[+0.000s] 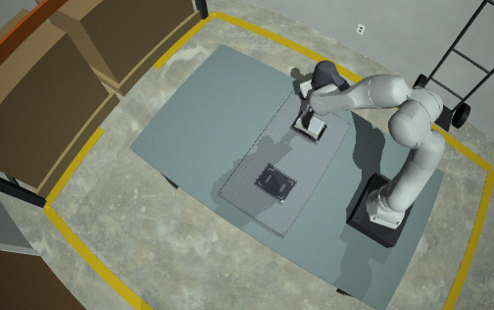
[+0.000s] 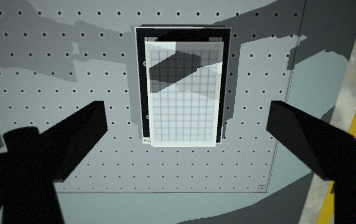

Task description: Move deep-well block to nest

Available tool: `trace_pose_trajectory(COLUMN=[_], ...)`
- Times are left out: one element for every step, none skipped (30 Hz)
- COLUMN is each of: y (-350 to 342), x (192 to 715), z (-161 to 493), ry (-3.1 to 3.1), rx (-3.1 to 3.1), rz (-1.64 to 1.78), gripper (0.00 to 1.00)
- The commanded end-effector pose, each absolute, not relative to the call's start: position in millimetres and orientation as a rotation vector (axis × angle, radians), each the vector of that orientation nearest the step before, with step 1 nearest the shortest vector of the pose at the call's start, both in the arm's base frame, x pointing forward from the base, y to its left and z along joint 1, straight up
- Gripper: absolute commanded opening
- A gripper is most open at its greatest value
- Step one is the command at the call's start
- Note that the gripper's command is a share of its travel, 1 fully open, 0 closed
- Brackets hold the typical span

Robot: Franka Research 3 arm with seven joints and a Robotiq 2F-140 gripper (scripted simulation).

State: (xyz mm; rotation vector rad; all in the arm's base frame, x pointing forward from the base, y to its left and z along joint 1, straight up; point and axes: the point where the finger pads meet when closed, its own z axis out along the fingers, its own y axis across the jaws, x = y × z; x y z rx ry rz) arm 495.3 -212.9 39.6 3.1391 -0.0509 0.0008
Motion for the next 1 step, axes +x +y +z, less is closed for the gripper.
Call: trace_pose_trajectory(y=[-212.5], x=[494.7], z=[39.5], ry=[-0.054], rx=[3.138], rz=[-0.003], gripper=[1.00])
